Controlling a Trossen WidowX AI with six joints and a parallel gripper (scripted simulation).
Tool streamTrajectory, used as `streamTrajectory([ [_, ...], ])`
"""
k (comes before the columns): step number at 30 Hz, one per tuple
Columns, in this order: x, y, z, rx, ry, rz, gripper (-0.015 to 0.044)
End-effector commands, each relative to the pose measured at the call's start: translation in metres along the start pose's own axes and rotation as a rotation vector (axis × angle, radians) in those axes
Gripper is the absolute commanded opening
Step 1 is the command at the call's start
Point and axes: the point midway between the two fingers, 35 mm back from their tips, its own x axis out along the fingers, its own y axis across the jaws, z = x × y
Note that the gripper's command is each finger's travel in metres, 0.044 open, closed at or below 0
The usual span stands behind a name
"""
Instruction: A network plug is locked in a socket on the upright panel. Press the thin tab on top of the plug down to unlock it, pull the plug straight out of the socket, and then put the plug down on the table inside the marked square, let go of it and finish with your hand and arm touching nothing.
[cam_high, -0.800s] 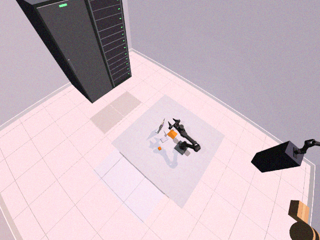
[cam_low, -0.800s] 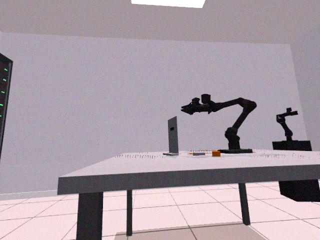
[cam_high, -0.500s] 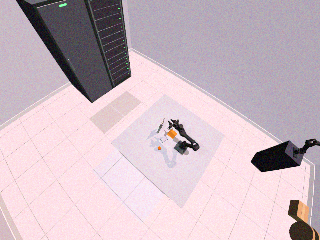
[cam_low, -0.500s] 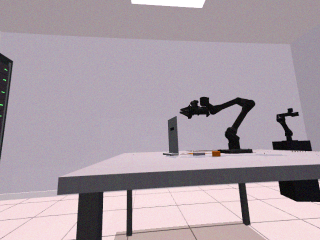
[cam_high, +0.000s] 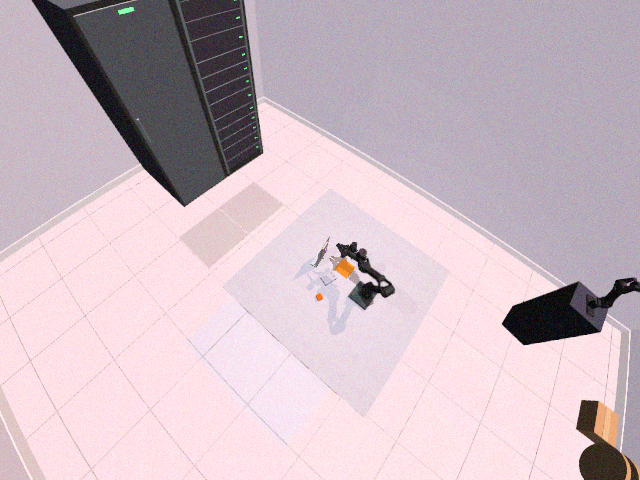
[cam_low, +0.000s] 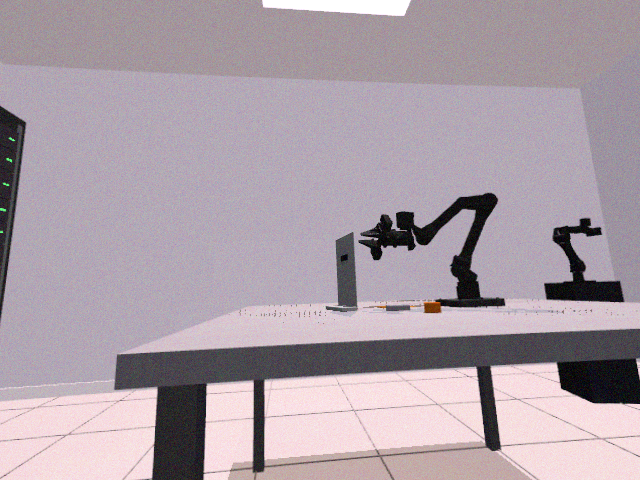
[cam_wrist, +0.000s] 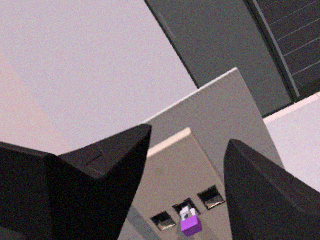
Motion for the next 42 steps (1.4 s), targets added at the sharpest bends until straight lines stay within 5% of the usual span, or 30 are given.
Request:
streamTrajectory([
  [1,-0.004,-0.008,-0.01,0.12,0.036,0.039,0.0156],
  [27,-0.061,-0.04,-0.079,0.855,0.349,0.139,0.0156],
  [42,-0.003,-0.035,-0.082,0.855,0.346,0.145,0.0156],
])
